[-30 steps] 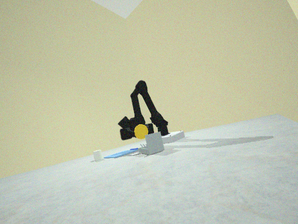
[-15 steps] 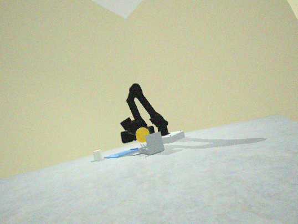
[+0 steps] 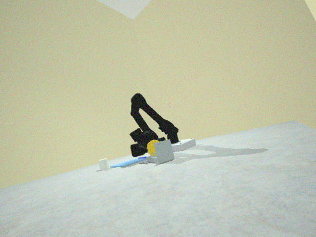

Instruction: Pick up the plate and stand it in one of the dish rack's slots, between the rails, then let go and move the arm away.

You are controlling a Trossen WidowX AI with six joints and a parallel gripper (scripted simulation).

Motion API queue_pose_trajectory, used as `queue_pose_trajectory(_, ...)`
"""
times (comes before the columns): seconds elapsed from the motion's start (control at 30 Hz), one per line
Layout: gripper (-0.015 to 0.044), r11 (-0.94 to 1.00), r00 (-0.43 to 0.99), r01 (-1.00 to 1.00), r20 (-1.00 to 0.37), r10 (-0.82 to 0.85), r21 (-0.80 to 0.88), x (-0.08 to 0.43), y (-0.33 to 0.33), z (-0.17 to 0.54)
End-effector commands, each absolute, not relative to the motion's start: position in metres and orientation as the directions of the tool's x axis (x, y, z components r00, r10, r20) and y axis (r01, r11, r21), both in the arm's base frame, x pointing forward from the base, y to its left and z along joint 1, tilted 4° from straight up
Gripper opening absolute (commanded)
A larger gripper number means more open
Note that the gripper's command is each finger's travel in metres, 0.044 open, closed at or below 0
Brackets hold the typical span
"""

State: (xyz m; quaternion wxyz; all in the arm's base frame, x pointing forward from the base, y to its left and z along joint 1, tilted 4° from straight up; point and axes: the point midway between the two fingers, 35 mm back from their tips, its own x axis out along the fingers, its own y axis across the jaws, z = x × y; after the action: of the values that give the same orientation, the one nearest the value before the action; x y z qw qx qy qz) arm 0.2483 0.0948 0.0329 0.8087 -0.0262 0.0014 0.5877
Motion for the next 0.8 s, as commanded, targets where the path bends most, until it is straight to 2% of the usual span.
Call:
queue_pose_trajectory(0.0,0.0000,0.308,0.310,-0.950,-0.033,0.950,-0.046,0.2489,0.0947,0.0337)
queue_pose_trajectory(0.33,0.0000,0.308,0.310,-0.950,-0.032,0.950,-0.044,0.2485,0.0947,0.0348)
queue_pose_trajectory(0.77,0.0341,0.308,0.310,-0.950,-0.032,0.950,-0.050,0.2489,0.0946,0.0348)
